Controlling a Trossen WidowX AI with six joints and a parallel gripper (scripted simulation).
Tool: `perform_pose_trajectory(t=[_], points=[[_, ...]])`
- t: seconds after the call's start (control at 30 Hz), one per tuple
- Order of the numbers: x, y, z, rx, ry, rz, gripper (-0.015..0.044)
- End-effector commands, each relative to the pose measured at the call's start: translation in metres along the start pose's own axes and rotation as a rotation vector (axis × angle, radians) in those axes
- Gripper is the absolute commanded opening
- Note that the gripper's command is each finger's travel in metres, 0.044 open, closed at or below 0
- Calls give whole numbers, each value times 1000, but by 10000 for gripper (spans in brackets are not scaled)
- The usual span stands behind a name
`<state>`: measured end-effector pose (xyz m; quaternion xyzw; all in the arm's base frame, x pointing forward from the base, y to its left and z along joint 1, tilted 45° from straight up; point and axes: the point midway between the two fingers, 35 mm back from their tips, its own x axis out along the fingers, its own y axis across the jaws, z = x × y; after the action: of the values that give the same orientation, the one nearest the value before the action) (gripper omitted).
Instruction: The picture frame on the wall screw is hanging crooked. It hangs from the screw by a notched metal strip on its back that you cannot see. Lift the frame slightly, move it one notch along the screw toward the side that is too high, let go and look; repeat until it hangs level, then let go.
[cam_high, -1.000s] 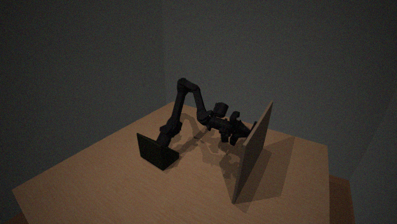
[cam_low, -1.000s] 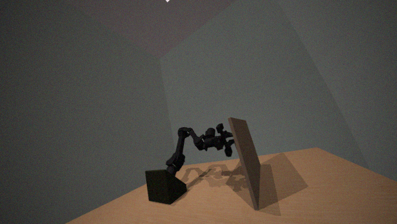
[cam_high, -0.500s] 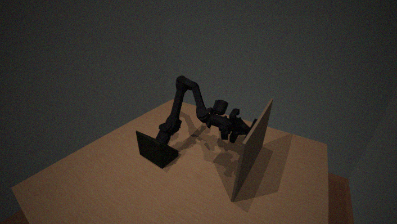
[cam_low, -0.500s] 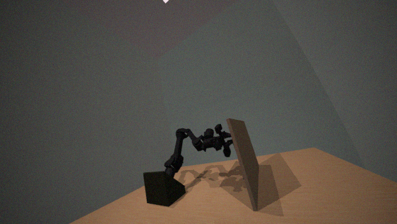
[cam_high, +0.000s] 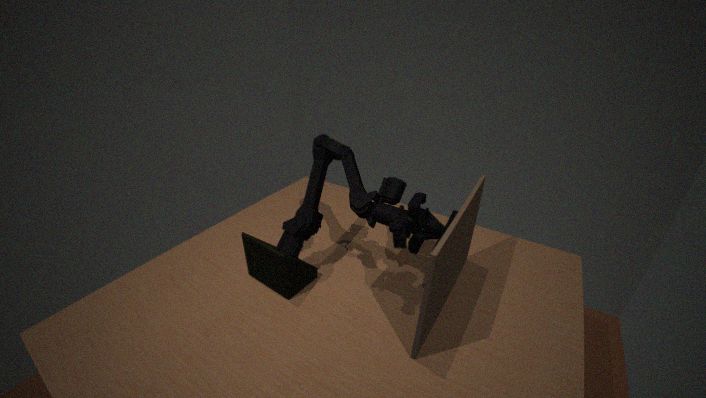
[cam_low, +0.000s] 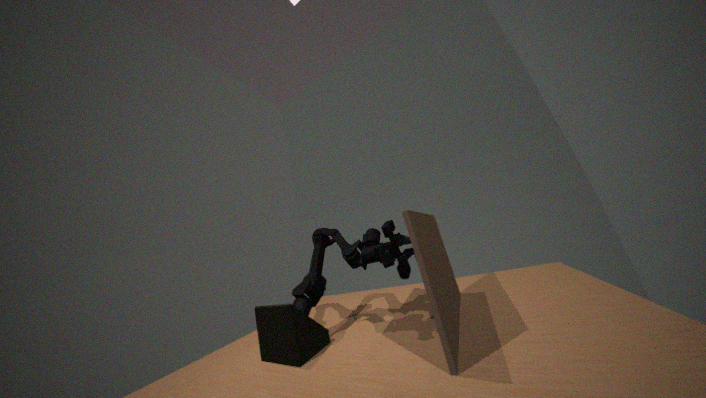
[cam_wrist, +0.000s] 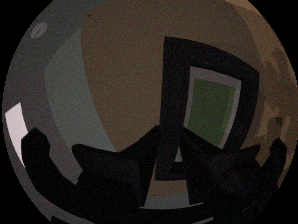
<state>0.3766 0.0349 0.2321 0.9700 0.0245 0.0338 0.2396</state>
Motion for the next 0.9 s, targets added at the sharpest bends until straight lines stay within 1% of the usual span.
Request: perform_pose_trajectory(t=[0.0, 0.87], points=[[1, 3, -3, 4, 6, 10, 0], [1, -4, -2, 4, 6, 9, 0]])
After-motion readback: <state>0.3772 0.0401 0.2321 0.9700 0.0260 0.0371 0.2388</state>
